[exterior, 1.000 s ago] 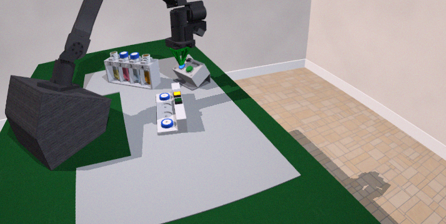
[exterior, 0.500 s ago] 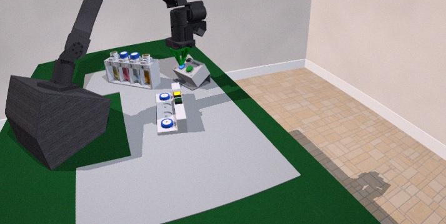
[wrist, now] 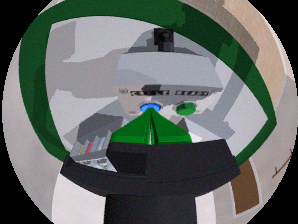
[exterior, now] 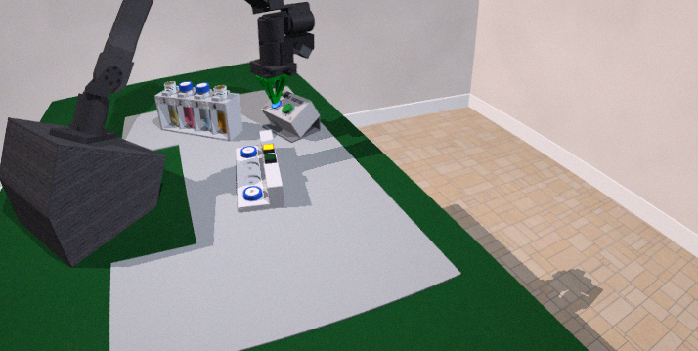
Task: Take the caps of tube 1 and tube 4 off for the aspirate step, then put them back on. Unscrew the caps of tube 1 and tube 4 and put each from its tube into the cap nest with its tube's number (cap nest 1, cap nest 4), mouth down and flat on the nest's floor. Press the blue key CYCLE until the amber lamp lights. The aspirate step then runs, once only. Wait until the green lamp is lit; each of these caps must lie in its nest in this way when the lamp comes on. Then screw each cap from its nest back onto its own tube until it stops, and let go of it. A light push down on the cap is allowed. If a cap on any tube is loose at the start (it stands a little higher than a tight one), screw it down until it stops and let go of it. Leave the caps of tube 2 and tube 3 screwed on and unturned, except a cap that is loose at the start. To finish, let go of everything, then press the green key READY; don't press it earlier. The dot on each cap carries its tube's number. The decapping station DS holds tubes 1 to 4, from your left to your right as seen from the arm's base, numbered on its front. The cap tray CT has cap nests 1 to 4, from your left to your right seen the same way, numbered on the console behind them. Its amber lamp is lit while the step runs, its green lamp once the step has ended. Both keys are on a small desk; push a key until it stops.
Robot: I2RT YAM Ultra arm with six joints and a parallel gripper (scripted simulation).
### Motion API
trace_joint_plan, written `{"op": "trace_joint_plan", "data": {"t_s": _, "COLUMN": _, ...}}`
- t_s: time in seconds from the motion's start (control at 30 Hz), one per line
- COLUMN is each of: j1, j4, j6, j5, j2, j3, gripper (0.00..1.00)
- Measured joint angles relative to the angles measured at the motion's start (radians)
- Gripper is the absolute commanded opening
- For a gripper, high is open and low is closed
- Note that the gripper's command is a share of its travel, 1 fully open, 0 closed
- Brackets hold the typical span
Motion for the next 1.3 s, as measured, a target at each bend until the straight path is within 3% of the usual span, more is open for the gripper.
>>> {"op": "trace_joint_plan", "data": {"t_s": 0.37, "j1": -0.001, "j4": -0.005, "j6": -0.002, "j5": -0.001, "j2": 0.000, "j3": 0.002, "gripper": 0.00}}
{"op": "trace_joint_plan", "data": {"t_s": 1.03, "j1": -0.023, "j4": -0.106, "j6": -0.021, "j5": -0.011, "j2": -0.051, "j3": 0.055, "gripper": 0.00}}
{"op": "trace_joint_plan", "data": {"t_s": 1.07, "j1": -0.023, "j4": -0.108, "j6": -0.021, "j5": -0.011, "j2": -0.051, "j3": 0.055, "gripper": 1.00}}
{"op": "trace_joint_plan", "data": {"t_s": 1.17, "j1": -0.045, "j4": -0.092, "j6": 0.039, "j5": -0.029, "j2": -0.065, "j3": 0.019, "gripper": 1.00}}
{"op": "trace_joint_plan", "data": {"t_s": 1.3, "j1": -0.132, "j4": -0.076, "j6": 0.190, "j5": -0.051, "j2": -0.080, "j3": -0.060, "gripper": 1.00}}
